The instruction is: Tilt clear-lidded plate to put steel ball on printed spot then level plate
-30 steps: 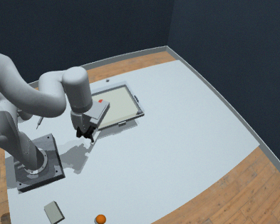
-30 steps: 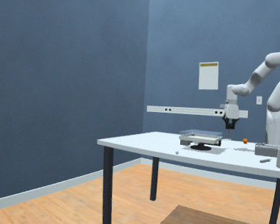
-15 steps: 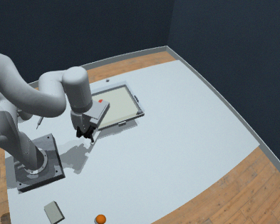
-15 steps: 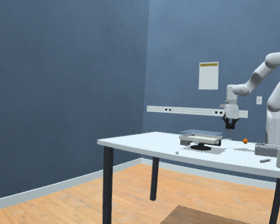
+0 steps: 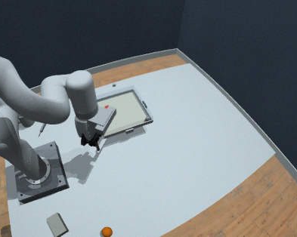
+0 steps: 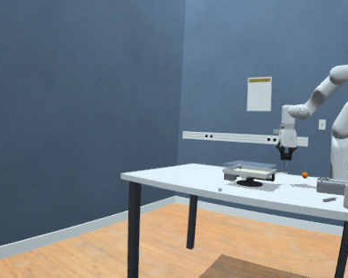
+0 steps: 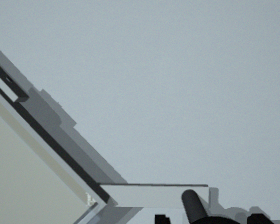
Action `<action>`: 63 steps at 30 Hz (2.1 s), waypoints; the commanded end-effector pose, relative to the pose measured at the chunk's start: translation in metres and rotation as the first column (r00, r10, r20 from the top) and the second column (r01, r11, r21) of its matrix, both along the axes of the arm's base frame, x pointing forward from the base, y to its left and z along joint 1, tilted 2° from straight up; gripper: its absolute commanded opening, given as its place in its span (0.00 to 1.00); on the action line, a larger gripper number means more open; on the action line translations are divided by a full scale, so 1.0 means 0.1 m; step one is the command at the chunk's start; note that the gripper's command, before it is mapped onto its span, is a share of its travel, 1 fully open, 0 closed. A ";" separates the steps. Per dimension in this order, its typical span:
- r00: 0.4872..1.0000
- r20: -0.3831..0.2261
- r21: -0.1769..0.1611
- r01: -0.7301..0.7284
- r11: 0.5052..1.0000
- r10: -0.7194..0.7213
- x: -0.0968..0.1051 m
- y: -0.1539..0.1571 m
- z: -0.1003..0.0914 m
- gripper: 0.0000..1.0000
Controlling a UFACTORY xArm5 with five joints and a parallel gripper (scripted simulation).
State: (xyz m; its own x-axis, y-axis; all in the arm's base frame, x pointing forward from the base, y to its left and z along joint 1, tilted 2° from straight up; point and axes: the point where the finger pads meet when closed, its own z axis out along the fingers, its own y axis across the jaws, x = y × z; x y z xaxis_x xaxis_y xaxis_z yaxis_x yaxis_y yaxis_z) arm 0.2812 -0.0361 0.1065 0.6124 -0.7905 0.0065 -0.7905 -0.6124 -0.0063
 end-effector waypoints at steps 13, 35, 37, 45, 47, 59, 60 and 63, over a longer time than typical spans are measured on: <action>1.000 0.003 0.000 -0.001 1.000 0.001 0.01 0.00 0.01 0.00; 1.000 0.003 0.000 -0.001 1.000 0.001 0.01 0.00 0.01 0.00; 1.000 0.003 0.000 -0.001 1.000 0.001 0.01 0.00 0.01 0.00; 1.000 0.003 0.000 -0.001 1.000 0.001 0.01 0.00 0.01 0.00; 1.000 0.003 0.000 -0.001 1.000 0.001 0.01 0.00 0.01 0.00; 1.000 0.004 0.000 0.003 1.000 -0.003 0.02 -0.01 0.01 0.00; 1.000 0.004 0.000 0.003 1.000 -0.003 0.02 -0.01 0.01 0.00; 1.000 0.004 0.000 0.004 1.000 -0.004 0.02 -0.01 0.01 0.00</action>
